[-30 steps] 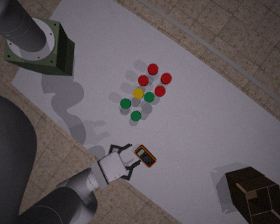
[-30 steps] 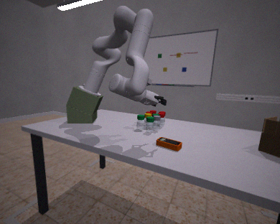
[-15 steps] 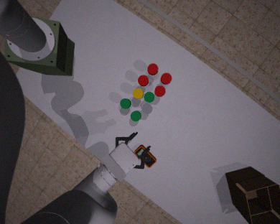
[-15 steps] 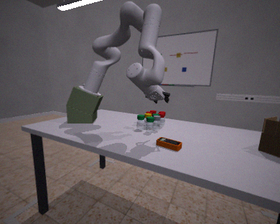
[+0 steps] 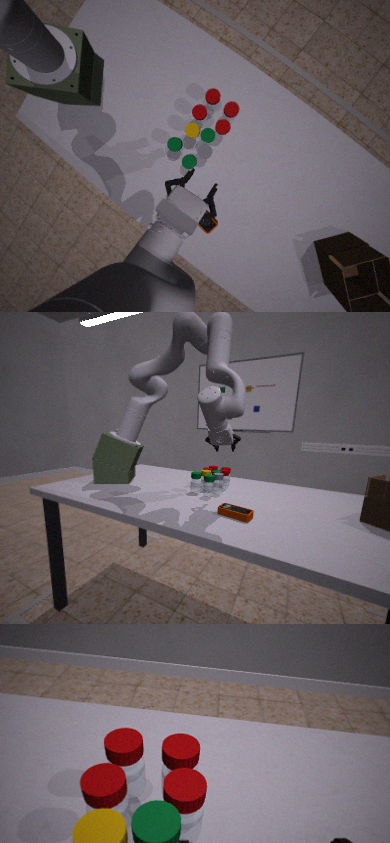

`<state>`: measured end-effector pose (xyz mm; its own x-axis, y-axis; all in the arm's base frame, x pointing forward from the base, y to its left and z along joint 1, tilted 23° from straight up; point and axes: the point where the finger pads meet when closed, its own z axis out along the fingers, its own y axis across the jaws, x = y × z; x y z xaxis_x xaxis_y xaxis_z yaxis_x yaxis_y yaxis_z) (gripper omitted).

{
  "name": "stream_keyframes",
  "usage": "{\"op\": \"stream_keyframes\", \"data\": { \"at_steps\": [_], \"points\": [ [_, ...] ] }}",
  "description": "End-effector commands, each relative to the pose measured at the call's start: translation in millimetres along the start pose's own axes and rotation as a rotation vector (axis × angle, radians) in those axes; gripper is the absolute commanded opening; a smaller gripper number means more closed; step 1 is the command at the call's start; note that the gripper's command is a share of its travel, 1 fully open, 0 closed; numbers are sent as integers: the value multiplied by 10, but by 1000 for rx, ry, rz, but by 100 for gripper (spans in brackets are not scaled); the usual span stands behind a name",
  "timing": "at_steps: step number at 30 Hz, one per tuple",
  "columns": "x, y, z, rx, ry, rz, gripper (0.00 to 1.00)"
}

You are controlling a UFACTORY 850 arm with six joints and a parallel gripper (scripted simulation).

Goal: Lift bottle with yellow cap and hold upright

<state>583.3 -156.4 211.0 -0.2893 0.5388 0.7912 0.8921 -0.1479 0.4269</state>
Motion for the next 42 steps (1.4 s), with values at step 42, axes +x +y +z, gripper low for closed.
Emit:
{"op": "stream_keyframes", "data": {
  "at_steps": [42],
  "points": [
    [1087,-204,194,421,-520,-469,79]
  ]
}}
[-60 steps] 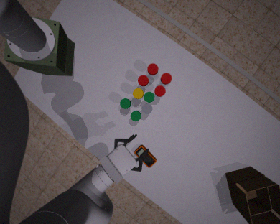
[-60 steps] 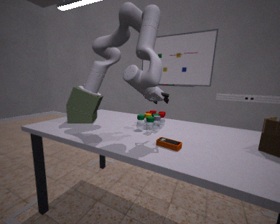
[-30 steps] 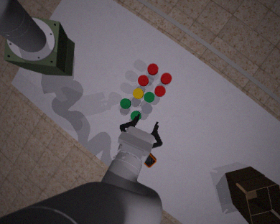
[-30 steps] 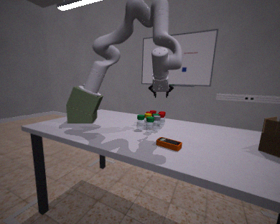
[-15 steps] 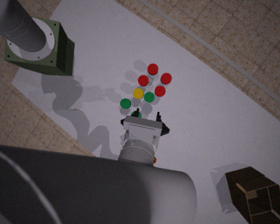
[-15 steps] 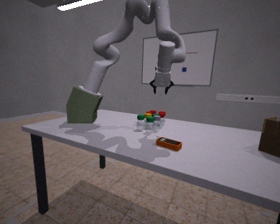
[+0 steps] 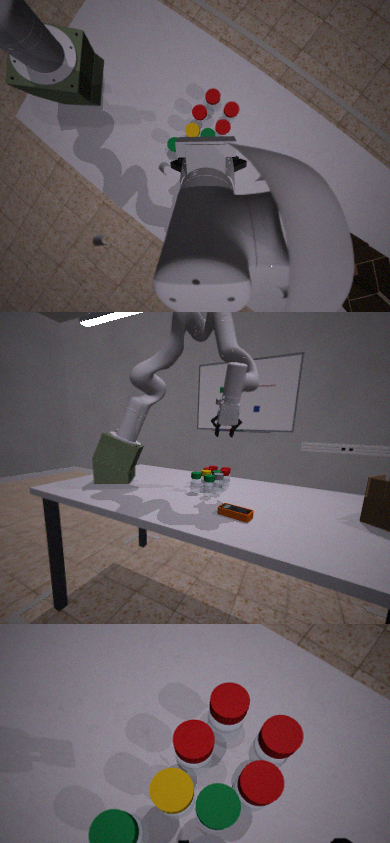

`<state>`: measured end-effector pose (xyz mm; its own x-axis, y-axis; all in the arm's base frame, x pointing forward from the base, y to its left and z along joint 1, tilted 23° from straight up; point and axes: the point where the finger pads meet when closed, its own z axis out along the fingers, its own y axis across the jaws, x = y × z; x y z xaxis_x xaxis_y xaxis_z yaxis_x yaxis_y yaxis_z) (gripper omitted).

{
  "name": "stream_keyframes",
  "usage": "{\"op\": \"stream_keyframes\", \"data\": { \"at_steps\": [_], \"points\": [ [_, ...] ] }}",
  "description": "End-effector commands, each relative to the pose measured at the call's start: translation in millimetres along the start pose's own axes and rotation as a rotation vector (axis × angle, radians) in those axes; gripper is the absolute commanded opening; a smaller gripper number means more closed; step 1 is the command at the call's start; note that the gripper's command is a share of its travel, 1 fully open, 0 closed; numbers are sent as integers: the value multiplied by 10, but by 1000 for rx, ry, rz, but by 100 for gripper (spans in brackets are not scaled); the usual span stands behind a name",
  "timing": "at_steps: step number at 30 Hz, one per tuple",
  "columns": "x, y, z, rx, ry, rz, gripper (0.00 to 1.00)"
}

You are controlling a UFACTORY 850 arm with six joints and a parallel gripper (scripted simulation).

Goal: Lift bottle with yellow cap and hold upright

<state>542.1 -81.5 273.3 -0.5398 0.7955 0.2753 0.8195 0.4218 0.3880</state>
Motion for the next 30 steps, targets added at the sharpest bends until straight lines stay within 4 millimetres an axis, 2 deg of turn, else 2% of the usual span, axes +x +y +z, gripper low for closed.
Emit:
{"op": "stream_keyframes", "data": {
  "at_steps": [1,14,30],
  "points": [
    [66,31,-65,22,-57,-47,79],
    [289,186,-321,54,-243,-223,79],
    [434,313,-498,51,-353,-332,79]
  ]
}}
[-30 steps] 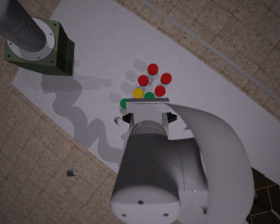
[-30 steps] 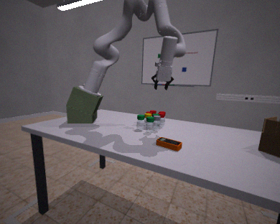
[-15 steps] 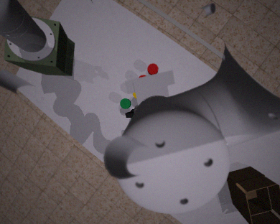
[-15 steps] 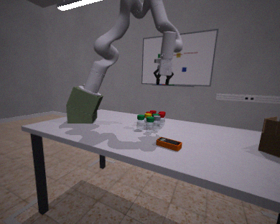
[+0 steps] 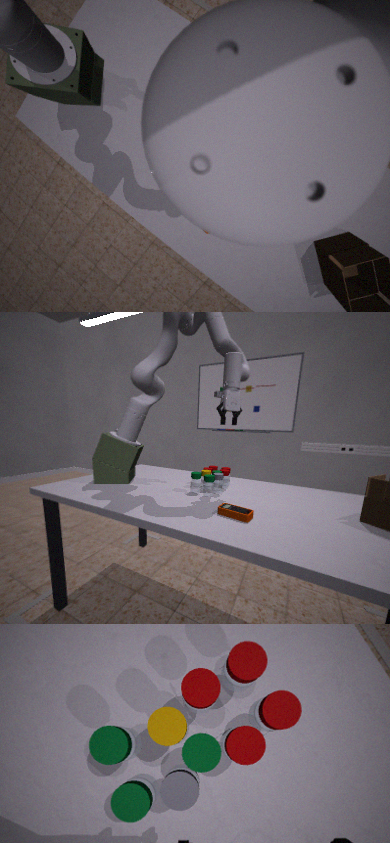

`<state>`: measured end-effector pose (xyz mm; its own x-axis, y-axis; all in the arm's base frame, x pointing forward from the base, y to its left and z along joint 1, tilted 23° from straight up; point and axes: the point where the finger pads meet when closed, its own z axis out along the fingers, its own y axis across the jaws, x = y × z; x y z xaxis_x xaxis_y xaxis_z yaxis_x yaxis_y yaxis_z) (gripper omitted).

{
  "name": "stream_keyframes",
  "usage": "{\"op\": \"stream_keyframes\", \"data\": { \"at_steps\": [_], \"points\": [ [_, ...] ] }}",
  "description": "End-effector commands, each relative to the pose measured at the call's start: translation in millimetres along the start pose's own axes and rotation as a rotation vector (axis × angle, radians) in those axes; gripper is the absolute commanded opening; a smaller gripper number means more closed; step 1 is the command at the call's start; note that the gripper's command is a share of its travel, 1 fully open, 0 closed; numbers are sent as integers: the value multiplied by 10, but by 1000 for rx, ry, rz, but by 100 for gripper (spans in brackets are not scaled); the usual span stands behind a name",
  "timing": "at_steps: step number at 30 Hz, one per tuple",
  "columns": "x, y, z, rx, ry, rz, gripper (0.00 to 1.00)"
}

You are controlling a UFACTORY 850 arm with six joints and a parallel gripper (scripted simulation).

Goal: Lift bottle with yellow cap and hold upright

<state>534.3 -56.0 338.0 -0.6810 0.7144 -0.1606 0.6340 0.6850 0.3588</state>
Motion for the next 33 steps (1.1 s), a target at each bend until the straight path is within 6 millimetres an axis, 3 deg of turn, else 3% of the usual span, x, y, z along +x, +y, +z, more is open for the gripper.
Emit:
{"op": "stream_keyframes", "data": {
  "at_steps": [1,33],
  "points": [
    [-3,20,-29,-1,-13,-10,79],
    [-5,10,-14,-1,-5,-3,79]
  ]
}}
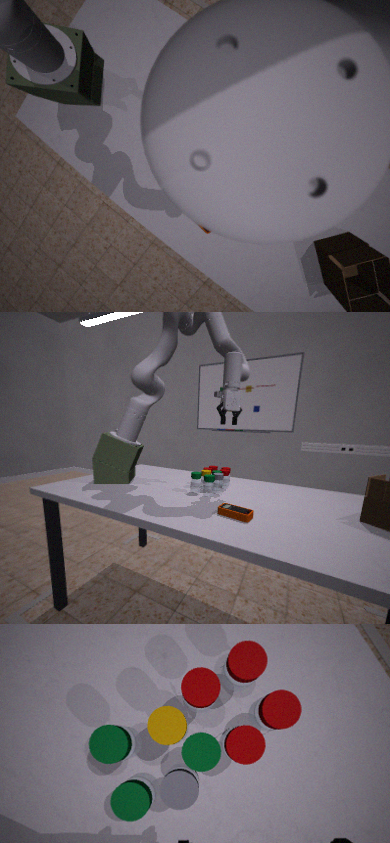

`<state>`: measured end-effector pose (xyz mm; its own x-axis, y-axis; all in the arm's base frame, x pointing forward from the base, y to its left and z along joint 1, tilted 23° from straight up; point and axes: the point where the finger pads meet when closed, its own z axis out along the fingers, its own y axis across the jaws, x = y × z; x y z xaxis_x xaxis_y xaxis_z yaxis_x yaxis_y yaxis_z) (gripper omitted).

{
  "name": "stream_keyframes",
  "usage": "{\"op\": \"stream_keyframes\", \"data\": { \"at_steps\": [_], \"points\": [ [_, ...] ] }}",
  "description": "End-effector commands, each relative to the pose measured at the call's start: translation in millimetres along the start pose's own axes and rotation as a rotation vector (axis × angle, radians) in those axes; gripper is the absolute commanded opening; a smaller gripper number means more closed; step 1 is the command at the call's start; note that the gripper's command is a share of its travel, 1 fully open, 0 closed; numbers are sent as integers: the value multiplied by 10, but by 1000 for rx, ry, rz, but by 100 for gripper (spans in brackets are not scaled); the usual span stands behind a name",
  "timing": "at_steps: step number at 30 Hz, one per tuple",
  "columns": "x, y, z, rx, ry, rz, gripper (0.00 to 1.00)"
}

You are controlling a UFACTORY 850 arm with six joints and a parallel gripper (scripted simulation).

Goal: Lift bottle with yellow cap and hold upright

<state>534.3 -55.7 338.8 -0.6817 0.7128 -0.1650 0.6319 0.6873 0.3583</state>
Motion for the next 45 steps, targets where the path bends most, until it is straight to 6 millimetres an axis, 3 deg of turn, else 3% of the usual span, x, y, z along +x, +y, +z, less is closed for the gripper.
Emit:
{"op": "stream_keyframes", "data": {
  "at_steps": [1,26,45],
  "points": [
    [-6,6,-8,-1,-2,0,79],
    [6,7,12,-6,-1,20,79],
    [162,4,282,-54,31,286,79]
  ]
}}
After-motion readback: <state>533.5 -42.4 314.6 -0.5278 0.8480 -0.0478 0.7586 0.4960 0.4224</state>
